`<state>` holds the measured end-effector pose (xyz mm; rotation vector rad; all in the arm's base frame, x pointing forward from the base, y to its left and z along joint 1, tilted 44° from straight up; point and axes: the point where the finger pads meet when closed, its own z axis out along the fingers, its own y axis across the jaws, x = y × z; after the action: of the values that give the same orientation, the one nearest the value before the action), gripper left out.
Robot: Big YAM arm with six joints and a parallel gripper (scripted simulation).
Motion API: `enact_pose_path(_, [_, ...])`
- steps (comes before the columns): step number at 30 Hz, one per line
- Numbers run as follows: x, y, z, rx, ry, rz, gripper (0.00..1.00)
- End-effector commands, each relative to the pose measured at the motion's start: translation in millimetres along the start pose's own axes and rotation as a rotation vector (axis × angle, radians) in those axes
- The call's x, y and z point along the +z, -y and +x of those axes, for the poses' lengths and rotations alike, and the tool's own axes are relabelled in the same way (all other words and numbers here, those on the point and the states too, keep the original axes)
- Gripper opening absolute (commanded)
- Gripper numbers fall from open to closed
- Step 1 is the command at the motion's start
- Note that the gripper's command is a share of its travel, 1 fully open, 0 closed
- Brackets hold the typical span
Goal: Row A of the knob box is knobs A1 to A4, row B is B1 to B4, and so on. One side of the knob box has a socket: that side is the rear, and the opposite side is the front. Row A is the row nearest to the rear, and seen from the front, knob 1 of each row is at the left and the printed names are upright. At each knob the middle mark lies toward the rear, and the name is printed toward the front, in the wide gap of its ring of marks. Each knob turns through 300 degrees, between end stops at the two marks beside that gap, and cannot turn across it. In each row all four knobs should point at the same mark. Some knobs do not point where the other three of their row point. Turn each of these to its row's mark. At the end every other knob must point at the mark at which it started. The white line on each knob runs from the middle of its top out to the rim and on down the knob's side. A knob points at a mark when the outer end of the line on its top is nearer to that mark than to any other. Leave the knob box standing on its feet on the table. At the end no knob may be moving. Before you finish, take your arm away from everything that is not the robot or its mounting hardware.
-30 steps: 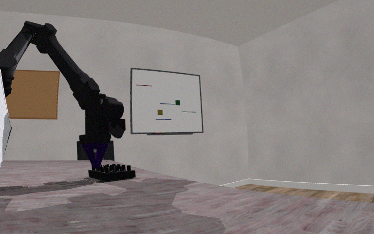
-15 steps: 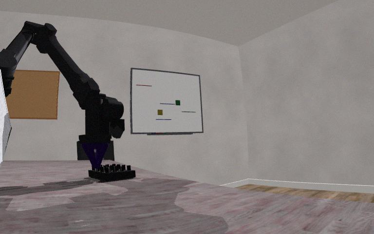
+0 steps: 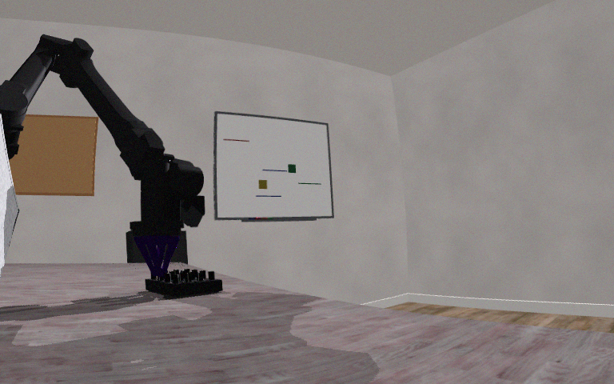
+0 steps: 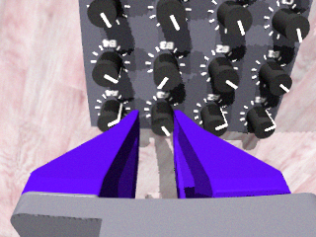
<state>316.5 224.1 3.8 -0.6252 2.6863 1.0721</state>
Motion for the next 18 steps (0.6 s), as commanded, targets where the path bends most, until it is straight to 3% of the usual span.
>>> enact_pose_path(1, [-2.1,-3.0,-12.5,-0.024,0.022,-0.008,0.19])
enact_pose_path(18, [-1.6,-2.6,-9.5,-0.020,0.017,-0.008,0.19])
